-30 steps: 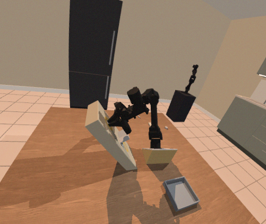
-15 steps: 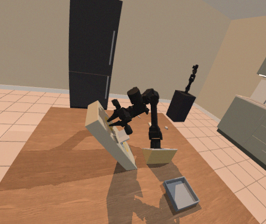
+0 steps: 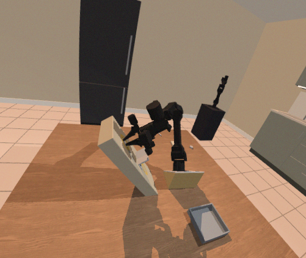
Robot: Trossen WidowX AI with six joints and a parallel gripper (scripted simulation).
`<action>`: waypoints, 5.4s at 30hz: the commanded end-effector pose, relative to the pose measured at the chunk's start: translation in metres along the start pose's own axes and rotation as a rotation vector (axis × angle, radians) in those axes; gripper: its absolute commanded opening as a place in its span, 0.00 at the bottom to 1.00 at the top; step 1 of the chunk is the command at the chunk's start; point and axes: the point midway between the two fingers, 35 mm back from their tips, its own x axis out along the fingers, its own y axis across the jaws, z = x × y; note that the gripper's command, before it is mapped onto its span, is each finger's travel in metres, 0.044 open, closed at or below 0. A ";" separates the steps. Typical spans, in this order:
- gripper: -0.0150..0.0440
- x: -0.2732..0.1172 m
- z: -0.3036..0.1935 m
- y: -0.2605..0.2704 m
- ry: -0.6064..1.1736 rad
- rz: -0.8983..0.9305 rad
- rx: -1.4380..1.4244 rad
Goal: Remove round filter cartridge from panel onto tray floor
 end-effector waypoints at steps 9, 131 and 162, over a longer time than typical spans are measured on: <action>0.25 0.008 -0.001 0.000 0.005 0.010 -0.187; 0.42 -0.062 -0.022 0.069 0.005 0.027 -0.186; 0.42 -0.060 -0.020 0.066 0.032 0.186 -0.181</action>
